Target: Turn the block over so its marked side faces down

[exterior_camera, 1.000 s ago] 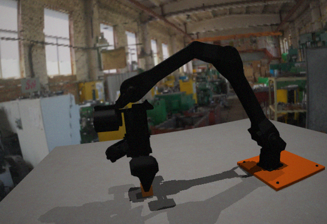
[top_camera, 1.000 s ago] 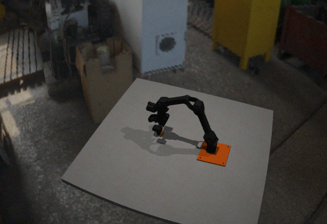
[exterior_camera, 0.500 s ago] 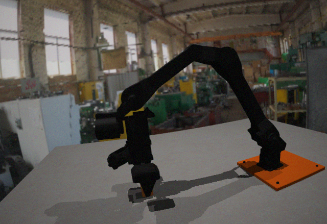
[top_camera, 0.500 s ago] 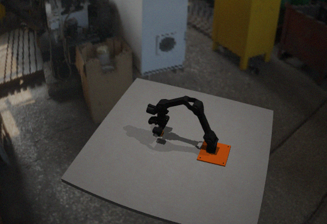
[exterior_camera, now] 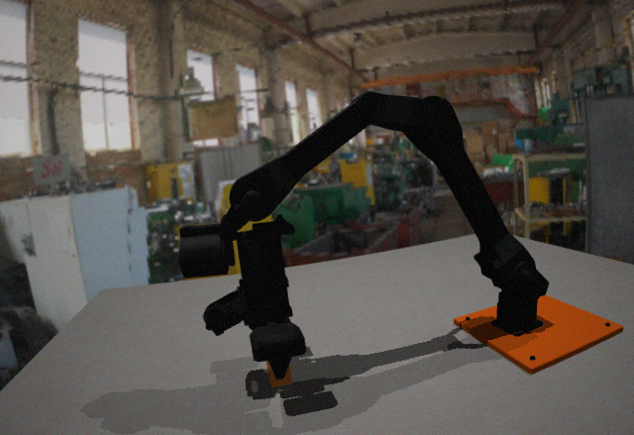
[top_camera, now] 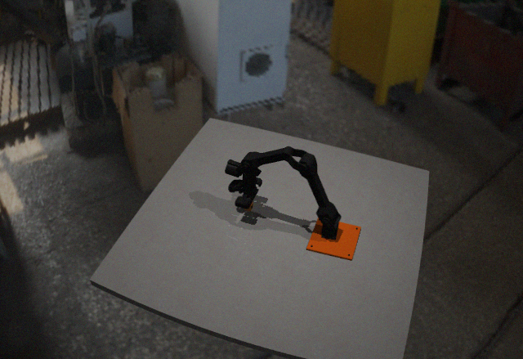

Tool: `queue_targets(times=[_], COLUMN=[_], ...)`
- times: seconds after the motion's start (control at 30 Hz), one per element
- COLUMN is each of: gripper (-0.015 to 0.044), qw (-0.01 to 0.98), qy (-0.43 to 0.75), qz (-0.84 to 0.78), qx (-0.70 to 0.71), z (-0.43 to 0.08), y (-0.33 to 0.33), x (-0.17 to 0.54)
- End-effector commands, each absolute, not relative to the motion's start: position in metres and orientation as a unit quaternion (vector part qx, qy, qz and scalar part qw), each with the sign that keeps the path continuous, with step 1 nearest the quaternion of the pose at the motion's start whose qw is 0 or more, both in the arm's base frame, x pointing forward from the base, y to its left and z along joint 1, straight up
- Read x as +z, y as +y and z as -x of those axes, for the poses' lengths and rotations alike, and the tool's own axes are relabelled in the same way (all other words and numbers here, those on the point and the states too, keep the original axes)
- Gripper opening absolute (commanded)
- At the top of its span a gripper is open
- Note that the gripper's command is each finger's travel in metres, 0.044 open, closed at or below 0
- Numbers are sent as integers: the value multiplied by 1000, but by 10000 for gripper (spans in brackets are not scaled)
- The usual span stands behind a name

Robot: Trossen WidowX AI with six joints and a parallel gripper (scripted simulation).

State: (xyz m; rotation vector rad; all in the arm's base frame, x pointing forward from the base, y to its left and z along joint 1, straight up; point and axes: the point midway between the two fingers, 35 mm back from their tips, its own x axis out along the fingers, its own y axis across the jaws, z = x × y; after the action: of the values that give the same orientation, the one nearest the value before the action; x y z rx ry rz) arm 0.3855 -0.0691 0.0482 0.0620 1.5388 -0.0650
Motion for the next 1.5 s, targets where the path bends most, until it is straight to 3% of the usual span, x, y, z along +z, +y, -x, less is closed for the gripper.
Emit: queue_targets(times=[0.0, 0.23, 0.47, 1.47], gripper=[65, 0, 0, 0], qw=[717, 717, 717, 829], qy=[696, 696, 696, 557], qz=[-29, -29, -29, -25], qx=[-32, -32, -32, -37], z=[-385, -385, -384, -386], y=[-69, -69, -69, -70], x=[47, 48, 77, 67])
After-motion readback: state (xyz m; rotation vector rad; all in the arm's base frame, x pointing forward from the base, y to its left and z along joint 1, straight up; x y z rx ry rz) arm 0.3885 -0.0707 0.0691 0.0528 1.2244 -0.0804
